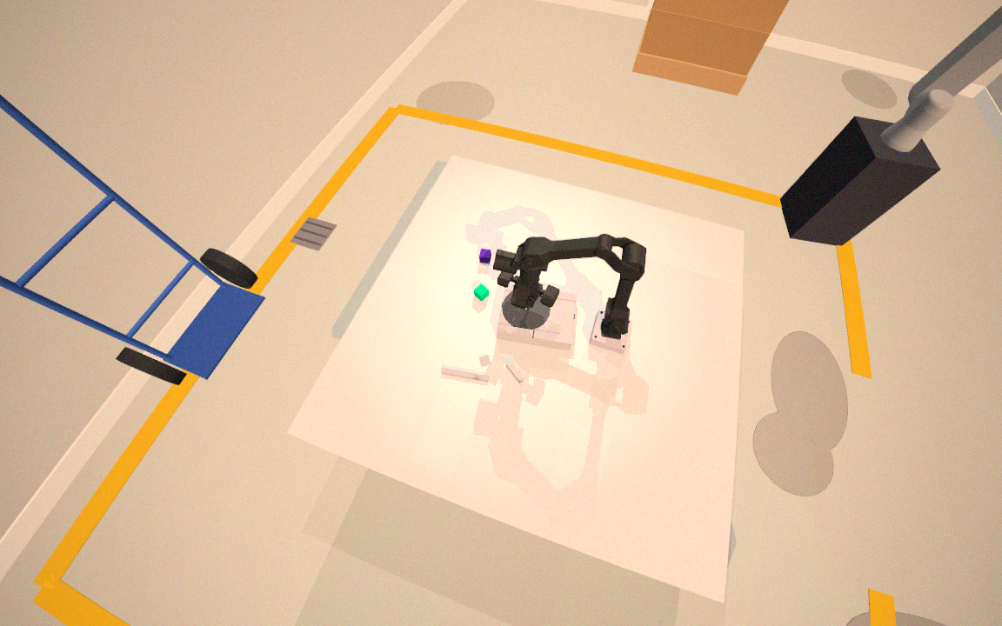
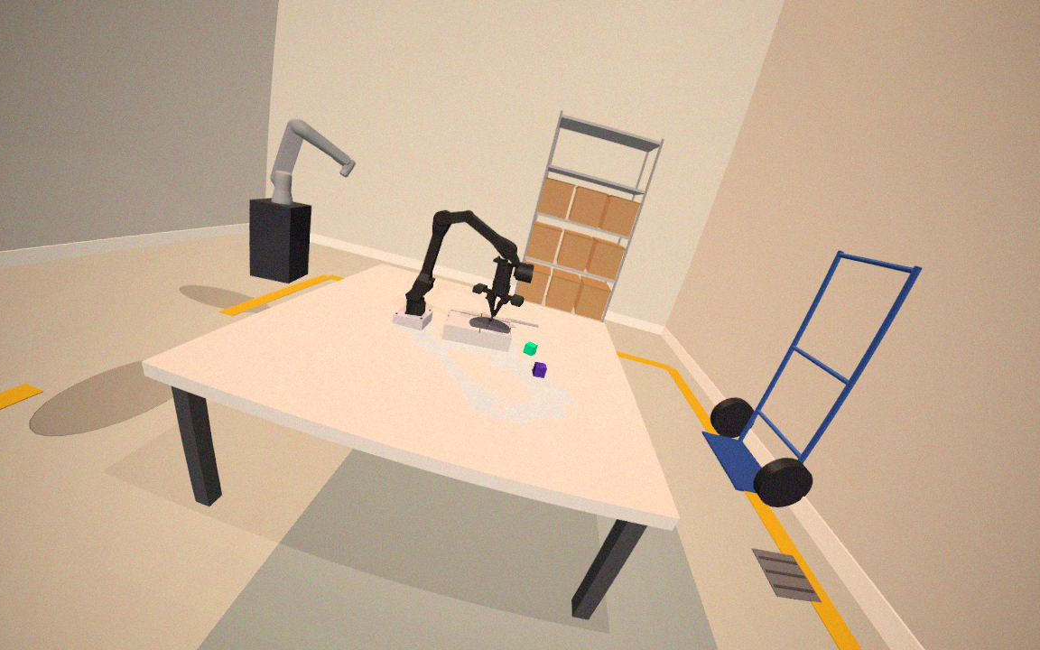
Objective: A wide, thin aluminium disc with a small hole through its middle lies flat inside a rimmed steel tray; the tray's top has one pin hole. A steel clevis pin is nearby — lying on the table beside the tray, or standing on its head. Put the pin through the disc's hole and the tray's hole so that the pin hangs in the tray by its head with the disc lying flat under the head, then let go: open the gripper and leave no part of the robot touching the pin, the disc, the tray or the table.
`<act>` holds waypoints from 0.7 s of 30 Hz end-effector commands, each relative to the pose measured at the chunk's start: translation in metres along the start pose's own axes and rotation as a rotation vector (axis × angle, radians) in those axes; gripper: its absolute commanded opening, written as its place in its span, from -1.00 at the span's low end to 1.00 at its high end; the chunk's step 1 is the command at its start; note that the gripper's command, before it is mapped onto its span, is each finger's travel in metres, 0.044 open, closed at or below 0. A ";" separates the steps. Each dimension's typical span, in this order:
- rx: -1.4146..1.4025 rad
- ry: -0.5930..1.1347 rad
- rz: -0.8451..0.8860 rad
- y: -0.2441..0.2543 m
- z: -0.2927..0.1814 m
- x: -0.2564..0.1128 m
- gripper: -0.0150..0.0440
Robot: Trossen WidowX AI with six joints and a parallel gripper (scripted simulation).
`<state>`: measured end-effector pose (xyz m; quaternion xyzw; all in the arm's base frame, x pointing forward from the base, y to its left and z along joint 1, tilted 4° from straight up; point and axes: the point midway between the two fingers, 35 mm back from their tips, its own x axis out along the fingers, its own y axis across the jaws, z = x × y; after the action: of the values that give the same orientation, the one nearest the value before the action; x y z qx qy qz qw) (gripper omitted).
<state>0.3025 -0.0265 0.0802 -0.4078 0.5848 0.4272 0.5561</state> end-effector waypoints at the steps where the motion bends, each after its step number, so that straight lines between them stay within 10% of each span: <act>1: -0.005 -0.033 -0.001 0.000 0.001 -0.001 -0.49; 21: -0.004 -0.546 0.005 0.000 -0.014 0.003 -0.49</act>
<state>0.2990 -0.0386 0.0794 -0.2925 0.4375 0.5130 0.6782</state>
